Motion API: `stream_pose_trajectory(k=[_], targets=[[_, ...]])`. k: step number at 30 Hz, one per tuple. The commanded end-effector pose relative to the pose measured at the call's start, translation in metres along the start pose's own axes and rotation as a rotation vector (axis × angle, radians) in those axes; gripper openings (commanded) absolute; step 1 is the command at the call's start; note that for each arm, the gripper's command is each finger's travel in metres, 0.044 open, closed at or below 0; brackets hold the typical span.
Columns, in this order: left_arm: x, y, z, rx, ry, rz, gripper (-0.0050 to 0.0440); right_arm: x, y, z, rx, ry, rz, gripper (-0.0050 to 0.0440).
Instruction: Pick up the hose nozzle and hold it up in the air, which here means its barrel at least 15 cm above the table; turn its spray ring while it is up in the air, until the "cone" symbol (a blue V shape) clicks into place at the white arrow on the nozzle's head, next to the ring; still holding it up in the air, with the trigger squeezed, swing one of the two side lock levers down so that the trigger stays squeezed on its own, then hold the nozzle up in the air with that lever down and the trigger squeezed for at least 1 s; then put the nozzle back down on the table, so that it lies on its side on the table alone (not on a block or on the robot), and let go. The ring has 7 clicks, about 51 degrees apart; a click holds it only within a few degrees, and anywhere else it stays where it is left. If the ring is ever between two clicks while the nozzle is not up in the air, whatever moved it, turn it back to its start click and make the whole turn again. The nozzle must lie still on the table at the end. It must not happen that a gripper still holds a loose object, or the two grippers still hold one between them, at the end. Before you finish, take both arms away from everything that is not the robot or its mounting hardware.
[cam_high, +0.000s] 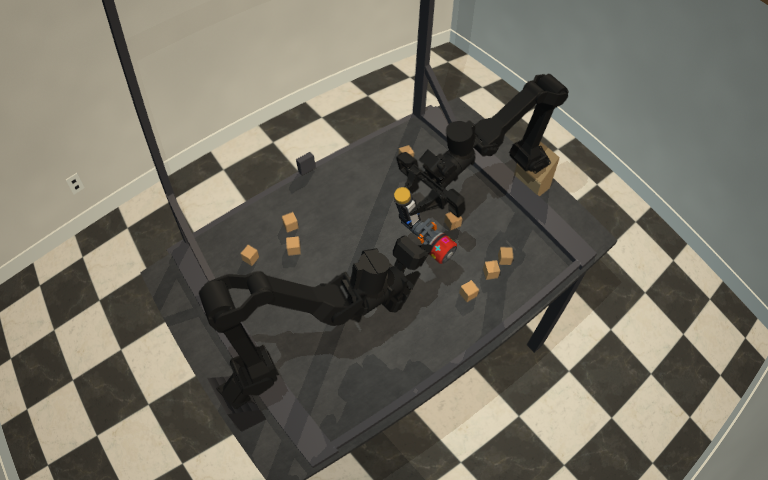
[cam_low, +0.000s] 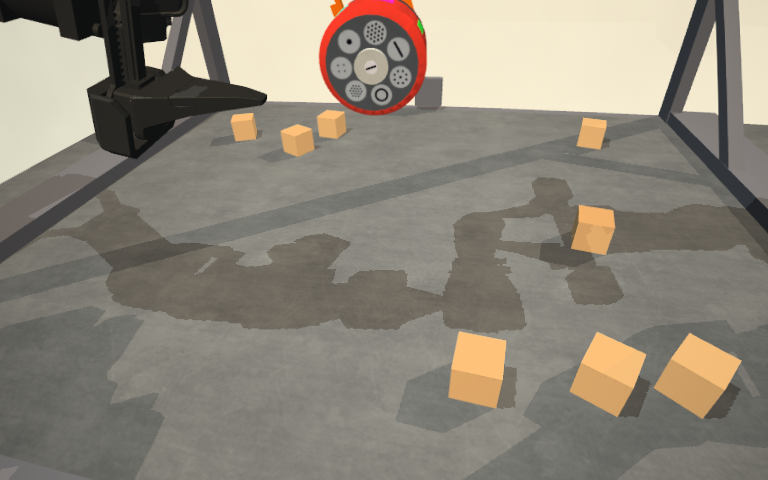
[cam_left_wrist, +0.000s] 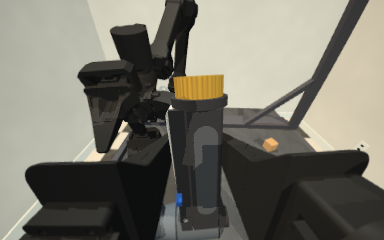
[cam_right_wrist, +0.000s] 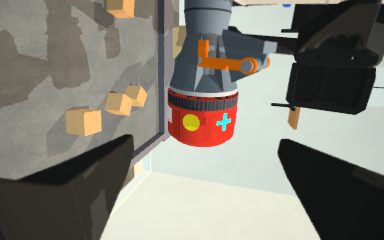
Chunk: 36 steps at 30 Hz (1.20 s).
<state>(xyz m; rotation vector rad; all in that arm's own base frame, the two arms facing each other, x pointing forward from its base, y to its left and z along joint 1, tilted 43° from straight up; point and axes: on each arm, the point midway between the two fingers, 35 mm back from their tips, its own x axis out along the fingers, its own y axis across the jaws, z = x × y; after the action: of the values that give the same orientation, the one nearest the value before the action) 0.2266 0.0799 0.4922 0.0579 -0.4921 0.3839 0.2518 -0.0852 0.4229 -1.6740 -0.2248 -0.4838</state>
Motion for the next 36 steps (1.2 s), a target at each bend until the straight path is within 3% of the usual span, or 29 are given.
stream_pose_trajectory(k=[1,9,36], targets=[[-0.005,0.001,0.02,0.0,-0.051,0.0,0.017,-0.016,-0.006,0.001,-0.004,-0.001,-0.015,0.0414],[-0.005,0.001,0.02,0.0,-0.051,0.0,0.017,-0.032,-0.005,0.001,-0.004,-0.002,-0.012,0.0414],[-0.005,0.001,0.021,-0.001,-0.053,0.0,0.017,-0.031,-0.003,0.001,0.0,-0.004,-0.007,0.0414]])
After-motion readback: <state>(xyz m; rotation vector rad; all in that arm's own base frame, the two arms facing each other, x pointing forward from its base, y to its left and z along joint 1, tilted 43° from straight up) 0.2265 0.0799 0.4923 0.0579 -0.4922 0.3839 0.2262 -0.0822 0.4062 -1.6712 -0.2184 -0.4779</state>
